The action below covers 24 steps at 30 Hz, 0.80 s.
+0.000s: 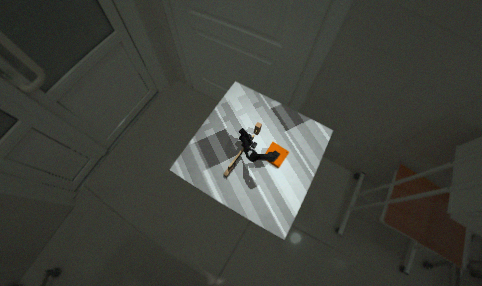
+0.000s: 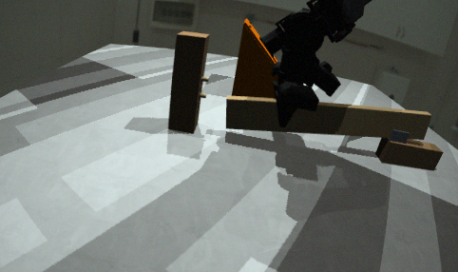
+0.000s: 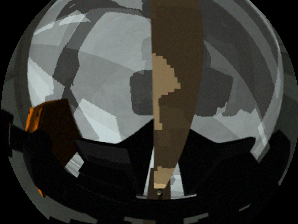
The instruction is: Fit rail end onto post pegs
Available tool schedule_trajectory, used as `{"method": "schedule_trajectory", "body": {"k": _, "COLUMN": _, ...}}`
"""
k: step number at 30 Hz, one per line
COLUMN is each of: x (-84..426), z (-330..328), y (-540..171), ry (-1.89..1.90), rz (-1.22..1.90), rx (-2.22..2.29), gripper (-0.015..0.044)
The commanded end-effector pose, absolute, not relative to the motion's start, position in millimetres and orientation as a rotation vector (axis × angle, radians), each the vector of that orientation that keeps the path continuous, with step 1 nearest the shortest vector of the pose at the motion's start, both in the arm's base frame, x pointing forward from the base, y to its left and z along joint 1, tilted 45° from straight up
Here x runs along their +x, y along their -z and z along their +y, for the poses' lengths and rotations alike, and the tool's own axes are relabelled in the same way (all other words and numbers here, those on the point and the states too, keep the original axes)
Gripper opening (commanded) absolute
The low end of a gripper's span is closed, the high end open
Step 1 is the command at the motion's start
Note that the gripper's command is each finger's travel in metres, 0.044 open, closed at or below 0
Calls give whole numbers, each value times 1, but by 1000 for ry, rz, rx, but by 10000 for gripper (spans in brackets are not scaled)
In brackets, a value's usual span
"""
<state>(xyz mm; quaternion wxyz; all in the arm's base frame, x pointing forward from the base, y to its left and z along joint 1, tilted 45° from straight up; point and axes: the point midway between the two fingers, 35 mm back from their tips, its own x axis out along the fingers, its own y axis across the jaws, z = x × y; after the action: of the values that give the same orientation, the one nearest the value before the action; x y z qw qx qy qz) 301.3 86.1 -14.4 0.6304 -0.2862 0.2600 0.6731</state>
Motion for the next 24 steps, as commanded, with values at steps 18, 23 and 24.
{"method": "schedule_trajectory", "body": {"k": 18, "x": 308, "z": 77, "y": 3, "ry": -1531, "rz": 579, "rx": -655, "gripper": 0}}
{"method": "schedule_trajectory", "body": {"k": 23, "x": 308, "z": 75, "y": 1, "ry": -1531, "rz": 579, "rx": -655, "gripper": 0}}
{"method": "schedule_trajectory", "body": {"k": 24, "x": 308, "z": 75, "y": 1, "ry": -1531, "rz": 579, "rx": -655, "gripper": 0}}
